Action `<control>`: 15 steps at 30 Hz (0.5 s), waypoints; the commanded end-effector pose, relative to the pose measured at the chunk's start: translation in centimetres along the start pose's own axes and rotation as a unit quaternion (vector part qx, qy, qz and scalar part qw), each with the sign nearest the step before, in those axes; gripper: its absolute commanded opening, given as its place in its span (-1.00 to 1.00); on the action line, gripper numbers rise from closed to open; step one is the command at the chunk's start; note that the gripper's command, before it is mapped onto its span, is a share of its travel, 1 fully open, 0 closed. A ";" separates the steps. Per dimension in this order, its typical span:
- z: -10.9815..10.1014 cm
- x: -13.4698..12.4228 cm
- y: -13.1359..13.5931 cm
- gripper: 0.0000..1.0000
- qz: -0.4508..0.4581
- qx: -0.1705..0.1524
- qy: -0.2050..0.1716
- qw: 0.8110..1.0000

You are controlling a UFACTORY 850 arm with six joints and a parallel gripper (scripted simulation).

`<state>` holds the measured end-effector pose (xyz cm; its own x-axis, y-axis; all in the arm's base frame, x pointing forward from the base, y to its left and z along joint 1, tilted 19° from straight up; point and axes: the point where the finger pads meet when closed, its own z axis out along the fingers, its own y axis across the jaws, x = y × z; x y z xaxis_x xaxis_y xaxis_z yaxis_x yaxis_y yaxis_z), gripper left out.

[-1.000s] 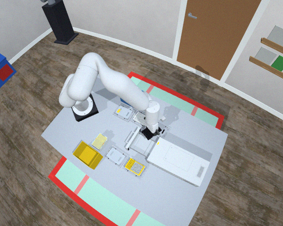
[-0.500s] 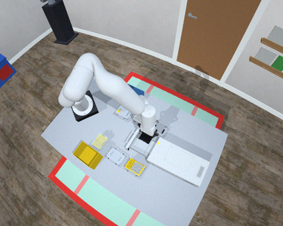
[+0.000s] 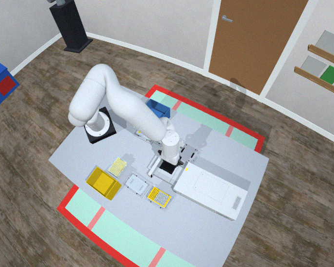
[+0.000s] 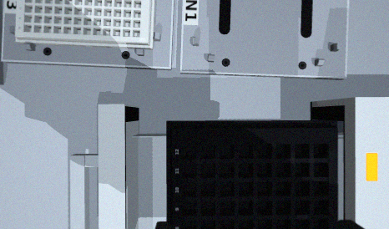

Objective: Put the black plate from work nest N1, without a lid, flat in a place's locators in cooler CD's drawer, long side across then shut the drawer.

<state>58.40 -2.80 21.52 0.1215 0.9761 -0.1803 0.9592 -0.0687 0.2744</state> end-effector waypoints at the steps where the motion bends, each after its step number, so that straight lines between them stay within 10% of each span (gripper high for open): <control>1: -0.1 -1.1 -0.2 -1.00 -0.001 0.001 0.002 1.000; 15: -0.1 -2.5 -0.6 -1.00 -0.001 0.001 0.002 1.000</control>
<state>57.50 -5.11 21.78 0.1197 0.9767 -0.1780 0.9601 -0.0682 0.2713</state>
